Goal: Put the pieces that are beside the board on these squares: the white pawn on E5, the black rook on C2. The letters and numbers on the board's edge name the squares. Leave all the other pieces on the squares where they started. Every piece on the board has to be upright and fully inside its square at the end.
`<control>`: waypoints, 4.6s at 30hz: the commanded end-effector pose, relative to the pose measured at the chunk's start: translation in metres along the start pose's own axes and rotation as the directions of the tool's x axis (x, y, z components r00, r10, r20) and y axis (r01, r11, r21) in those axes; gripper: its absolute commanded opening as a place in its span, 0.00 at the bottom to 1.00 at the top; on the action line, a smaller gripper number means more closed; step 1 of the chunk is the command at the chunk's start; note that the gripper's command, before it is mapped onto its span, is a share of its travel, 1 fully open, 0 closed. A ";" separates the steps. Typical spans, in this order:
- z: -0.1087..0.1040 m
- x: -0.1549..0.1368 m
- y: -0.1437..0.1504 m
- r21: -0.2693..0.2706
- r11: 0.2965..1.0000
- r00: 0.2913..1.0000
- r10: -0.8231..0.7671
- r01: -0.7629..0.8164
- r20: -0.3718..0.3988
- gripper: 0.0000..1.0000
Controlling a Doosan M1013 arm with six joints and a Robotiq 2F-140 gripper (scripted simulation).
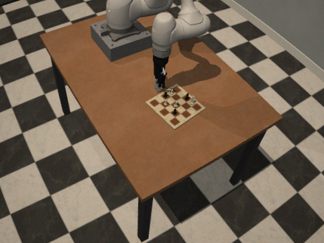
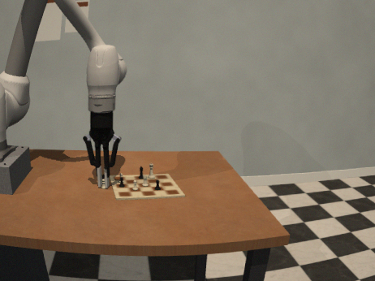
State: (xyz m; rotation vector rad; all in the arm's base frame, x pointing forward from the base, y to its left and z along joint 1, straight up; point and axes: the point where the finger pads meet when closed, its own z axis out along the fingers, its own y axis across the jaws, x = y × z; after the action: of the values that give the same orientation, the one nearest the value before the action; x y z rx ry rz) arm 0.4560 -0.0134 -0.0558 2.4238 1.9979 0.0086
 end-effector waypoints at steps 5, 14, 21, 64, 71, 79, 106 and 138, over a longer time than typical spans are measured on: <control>0.000 0.000 0.000 0.000 1.000 1.000 0.000 0.000 0.000 0.20; 0.000 0.000 0.000 0.000 1.000 1.000 0.000 0.000 0.000 0.20; 0.000 0.000 0.000 0.000 1.000 1.000 0.000 0.000 0.000 0.20; -0.009 0.000 0.000 0.000 1.000 1.000 0.000 0.000 0.000 0.00; -0.055 0.000 0.000 0.000 1.000 1.000 0.000 0.000 0.000 0.00; -0.098 0.000 0.000 0.000 1.000 1.000 0.000 0.000 0.000 0.00; -0.107 0.001 0.227 0.000 0.943 0.943 -0.334 0.334 0.000 0.00; -0.056 0.001 0.228 0.000 0.942 0.942 -0.336 0.336 0.000 0.00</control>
State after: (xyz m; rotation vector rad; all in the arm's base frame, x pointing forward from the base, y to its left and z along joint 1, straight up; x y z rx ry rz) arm 0.6799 -0.0566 0.0095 2.0474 2.3813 0.0082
